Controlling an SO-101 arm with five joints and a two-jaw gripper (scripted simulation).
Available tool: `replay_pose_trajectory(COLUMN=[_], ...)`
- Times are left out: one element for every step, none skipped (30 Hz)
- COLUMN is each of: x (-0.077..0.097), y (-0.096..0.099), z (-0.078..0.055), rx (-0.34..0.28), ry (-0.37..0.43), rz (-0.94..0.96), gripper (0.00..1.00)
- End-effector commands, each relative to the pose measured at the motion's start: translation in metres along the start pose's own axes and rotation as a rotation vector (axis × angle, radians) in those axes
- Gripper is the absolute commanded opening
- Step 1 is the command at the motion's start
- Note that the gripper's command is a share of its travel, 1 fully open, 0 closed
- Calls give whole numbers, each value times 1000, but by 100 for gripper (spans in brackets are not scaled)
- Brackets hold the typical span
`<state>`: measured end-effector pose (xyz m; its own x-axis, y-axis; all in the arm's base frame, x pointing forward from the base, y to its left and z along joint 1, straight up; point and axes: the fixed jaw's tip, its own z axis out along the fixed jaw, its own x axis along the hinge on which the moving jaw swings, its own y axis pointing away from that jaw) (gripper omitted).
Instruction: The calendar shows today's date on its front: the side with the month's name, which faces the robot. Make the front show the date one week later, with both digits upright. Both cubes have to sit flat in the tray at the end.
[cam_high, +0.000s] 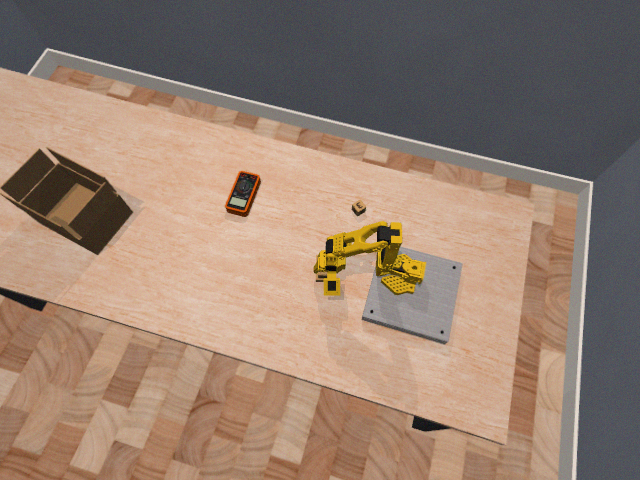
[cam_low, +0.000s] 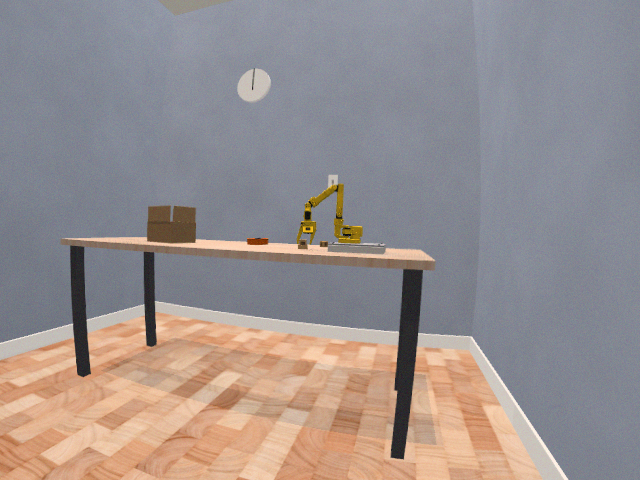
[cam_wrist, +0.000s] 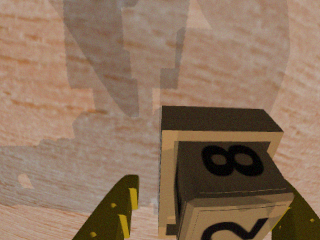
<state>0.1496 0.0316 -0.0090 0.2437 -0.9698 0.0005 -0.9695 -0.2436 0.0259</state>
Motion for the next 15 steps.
replay_pose_trajectory(x=[-1,-1,-1,-1,-1,-1,-1,-1,-1,-1,-1,-1,-1,-1,-1], y=[-3,-3,-4,-4,-5,-5,-5,-6,-6,-6,-6,-7,-7,-7,-7], z=[0,0,0,0,0,0,0,0,0,0,0,0,0,1,1], rx=[2,2,2,2,2,2,2,2,2,2,2,2,2,2,2], ry=[-1,-1,-1,-1,-1,-1,-1,-1,-1,-1,-1,-1,-1,-1,-1], rz=[3,3,3,3,3,3,3,3,3,3,3,3,3,3,3], gripper=[28,27,27,26,25,25,24,24,23,23,23,23,22,22,21])
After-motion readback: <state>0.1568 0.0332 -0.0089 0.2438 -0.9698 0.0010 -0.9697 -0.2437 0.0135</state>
